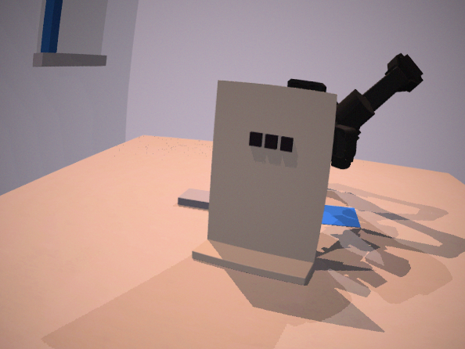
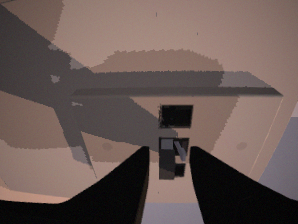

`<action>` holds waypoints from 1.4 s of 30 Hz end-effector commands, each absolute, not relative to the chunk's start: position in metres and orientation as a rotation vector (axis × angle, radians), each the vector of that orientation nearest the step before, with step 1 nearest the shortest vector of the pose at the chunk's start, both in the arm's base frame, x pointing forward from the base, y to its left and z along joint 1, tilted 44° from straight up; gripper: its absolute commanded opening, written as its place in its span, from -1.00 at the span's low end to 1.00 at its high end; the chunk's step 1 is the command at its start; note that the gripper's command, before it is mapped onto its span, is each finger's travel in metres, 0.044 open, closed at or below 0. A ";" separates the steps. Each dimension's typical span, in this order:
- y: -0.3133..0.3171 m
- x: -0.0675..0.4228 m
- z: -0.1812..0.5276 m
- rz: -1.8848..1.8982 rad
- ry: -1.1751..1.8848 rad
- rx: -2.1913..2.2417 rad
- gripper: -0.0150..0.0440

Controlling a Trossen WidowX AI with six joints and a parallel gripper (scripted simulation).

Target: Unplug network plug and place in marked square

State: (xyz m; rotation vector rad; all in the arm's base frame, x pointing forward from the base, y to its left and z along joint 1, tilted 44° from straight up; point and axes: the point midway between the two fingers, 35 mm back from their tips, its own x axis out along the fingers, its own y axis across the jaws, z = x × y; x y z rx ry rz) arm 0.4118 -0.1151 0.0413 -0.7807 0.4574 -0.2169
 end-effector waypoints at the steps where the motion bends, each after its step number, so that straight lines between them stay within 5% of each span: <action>1: -0.116 0.412 0.041 -0.219 0.460 -0.780 -0.21; 14: -0.116 0.412 0.041 -0.219 0.460 -0.780 -0.49; 42: -0.113 0.399 0.043 -0.218 0.461 -0.780 -0.49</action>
